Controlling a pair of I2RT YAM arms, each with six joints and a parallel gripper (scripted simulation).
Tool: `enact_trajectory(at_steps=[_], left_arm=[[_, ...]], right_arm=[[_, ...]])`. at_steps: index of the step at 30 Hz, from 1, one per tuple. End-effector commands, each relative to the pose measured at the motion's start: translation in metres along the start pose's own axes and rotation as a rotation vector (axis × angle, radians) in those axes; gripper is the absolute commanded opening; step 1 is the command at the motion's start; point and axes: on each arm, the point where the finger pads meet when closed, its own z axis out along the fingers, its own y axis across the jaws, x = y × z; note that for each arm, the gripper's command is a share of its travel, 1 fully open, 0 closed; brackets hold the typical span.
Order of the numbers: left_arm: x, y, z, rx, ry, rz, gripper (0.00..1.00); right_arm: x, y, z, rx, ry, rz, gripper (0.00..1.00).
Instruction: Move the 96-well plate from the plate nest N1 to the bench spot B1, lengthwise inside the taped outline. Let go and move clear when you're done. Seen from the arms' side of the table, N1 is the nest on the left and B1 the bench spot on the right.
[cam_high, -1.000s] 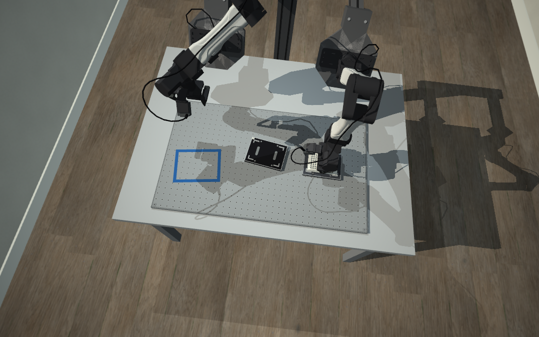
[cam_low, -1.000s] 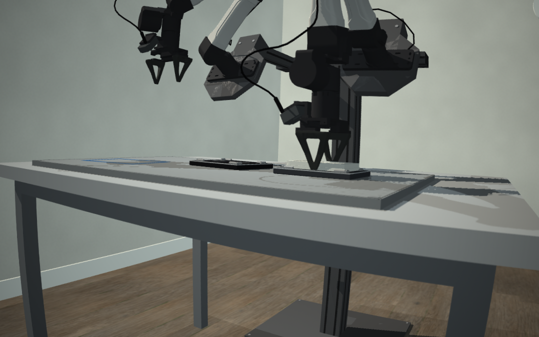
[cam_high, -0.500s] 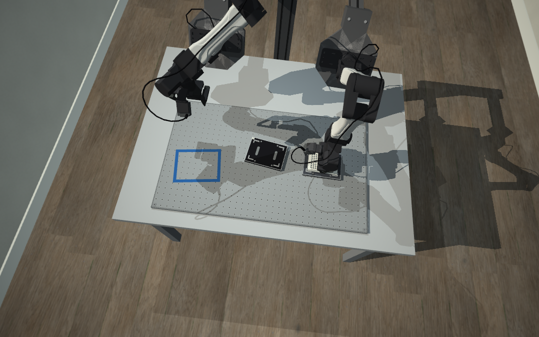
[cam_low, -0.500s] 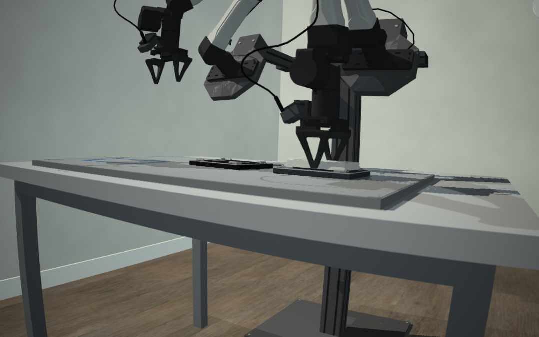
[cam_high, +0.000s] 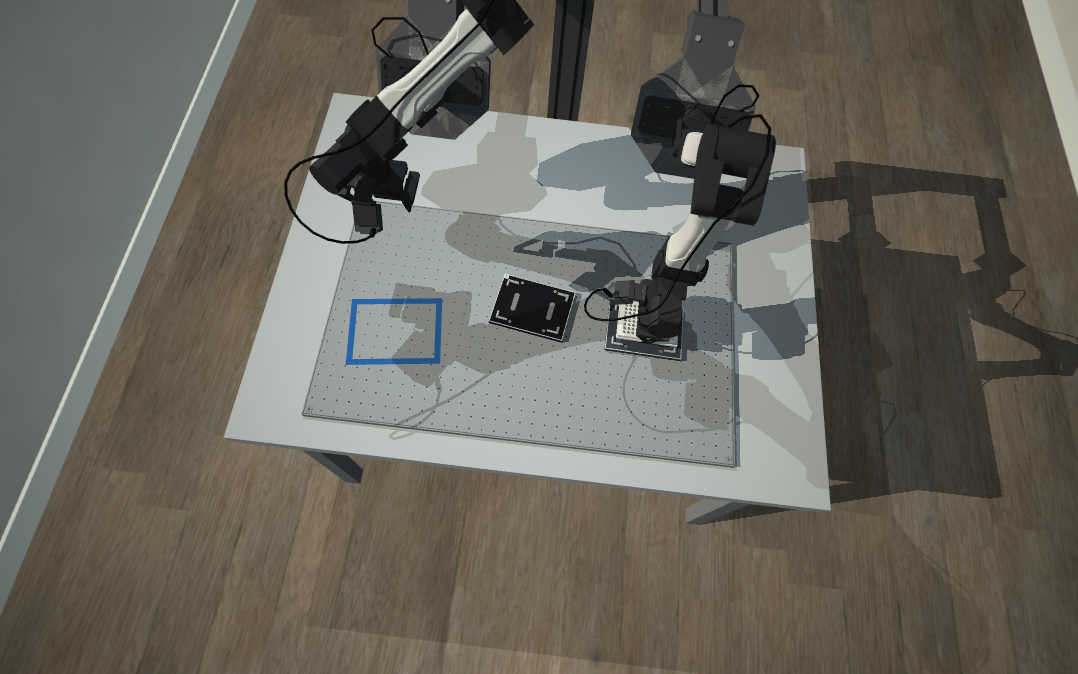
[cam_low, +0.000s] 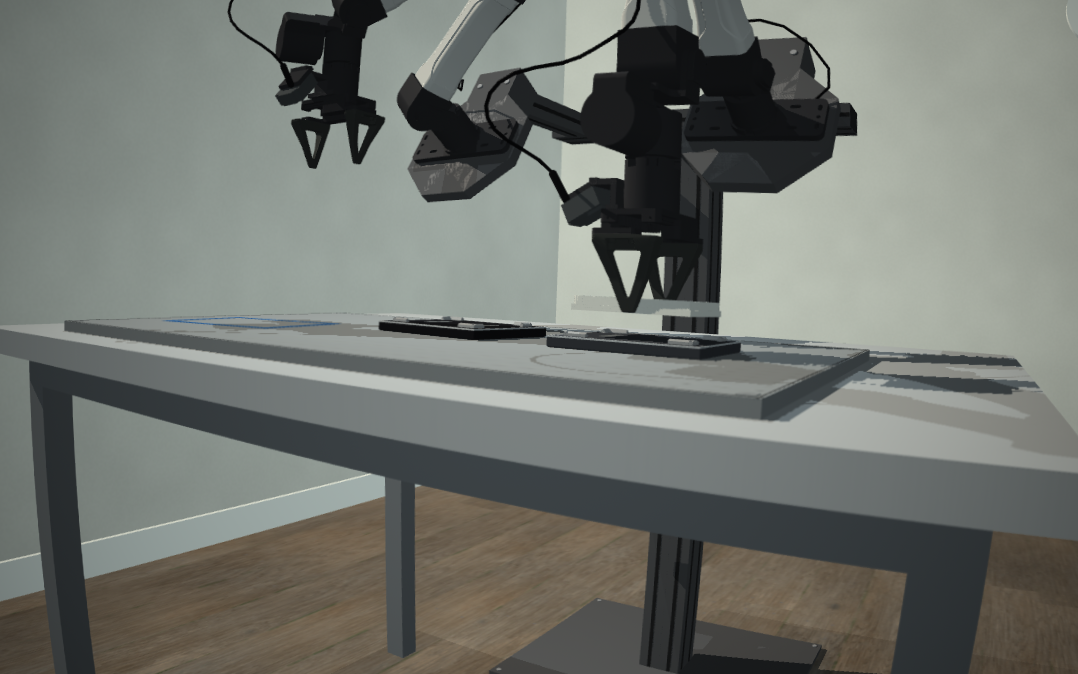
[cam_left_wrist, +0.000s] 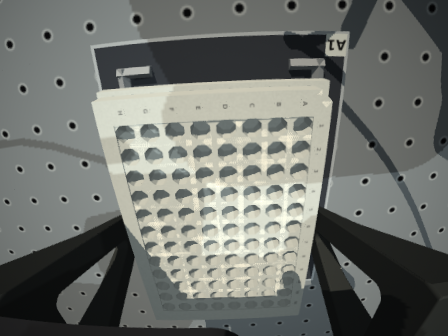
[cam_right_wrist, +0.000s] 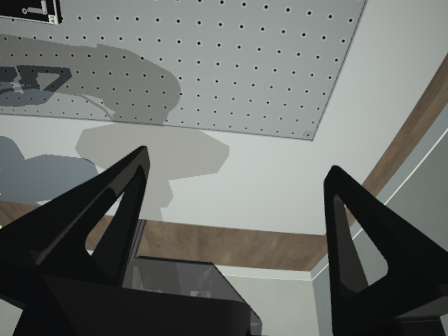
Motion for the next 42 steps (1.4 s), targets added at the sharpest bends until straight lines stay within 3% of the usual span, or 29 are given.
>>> enact_trajectory(at_steps=[1, 31, 42], left_arm=[[0.000, 0.000, -0.009, 0.000, 0.006, 0.003, 0.00], [0.000, -0.001, -0.055, 0.001, 0.006, -0.004, 0.00], [0.000, -0.002, -0.058, 0.012, 0.005, -0.003, 0.00]], right_arm=[[0.000, 0.001, -0.001, -0.006, 0.002, -0.004, 1.00], [0.000, 0.001, -0.001, -0.006, 0.002, -0.004, 1.00], [0.000, 0.001, -0.001, -0.006, 0.002, -0.004, 1.00]])
